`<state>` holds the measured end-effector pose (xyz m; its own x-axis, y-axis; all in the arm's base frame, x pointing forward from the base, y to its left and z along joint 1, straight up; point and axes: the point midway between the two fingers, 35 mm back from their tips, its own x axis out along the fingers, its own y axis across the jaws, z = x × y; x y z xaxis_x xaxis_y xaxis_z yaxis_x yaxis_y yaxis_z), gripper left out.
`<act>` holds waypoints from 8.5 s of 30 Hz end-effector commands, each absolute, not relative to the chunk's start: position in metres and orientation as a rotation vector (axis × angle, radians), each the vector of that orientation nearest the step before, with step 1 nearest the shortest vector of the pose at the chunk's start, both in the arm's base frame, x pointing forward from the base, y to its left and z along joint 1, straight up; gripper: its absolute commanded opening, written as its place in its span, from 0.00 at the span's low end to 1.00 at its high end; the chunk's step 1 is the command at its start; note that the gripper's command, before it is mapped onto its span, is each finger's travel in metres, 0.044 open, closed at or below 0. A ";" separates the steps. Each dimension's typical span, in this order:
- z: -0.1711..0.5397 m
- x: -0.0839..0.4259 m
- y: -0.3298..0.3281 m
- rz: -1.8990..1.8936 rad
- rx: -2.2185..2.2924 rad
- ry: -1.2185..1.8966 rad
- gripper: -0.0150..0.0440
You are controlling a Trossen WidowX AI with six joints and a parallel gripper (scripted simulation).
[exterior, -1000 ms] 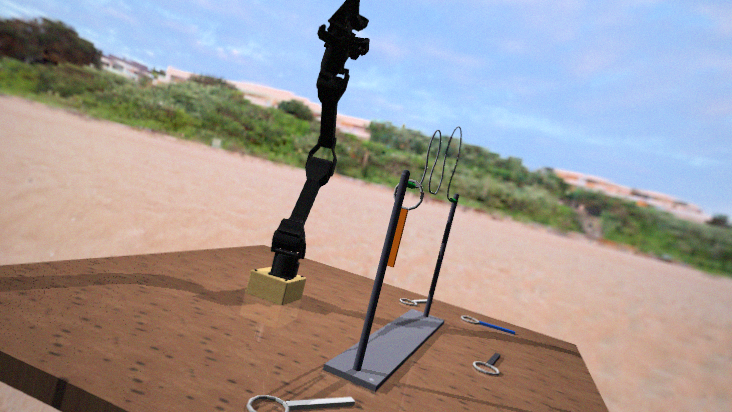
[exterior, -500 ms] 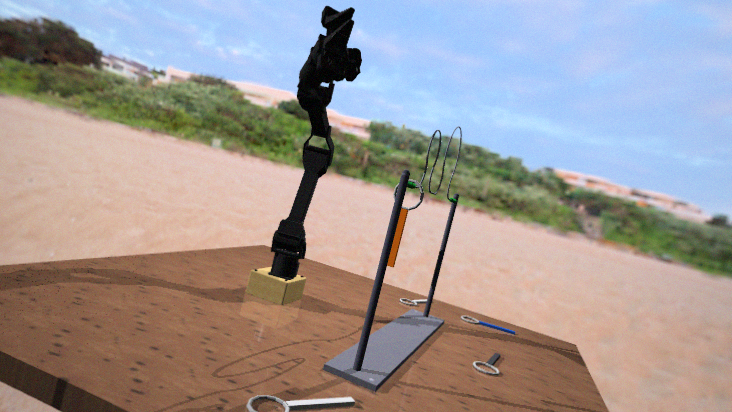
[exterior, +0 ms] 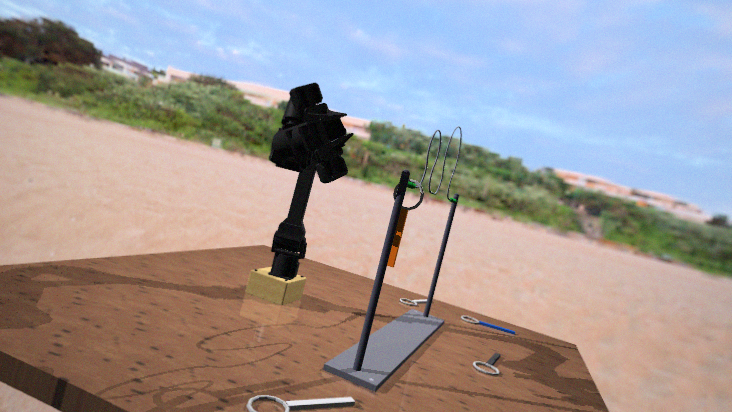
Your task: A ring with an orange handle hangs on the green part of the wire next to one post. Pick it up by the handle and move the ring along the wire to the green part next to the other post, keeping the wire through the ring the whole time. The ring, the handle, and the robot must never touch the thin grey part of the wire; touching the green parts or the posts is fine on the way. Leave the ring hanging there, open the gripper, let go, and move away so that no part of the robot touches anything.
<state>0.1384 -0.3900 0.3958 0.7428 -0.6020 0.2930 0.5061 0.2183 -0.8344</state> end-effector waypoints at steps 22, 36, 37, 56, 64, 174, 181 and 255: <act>0.121 0.183 -0.280 -0.242 -0.017 -0.006 0.53; 0.168 0.227 -0.288 -0.242 -0.018 -0.010 0.53; 0.172 0.229 -0.288 -0.242 -0.018 -0.010 0.53; 0.174 0.251 -0.295 -0.242 -0.019 -0.013 0.53; 0.175 0.263 -0.298 -0.242 -0.019 -0.014 0.53; 0.196 0.305 -0.286 -0.238 -0.016 -0.019 0.00; 0.196 0.307 -0.278 -0.237 -0.009 -0.020 0.00; 0.306 0.282 -0.103 0.100 1.180 0.293 0.00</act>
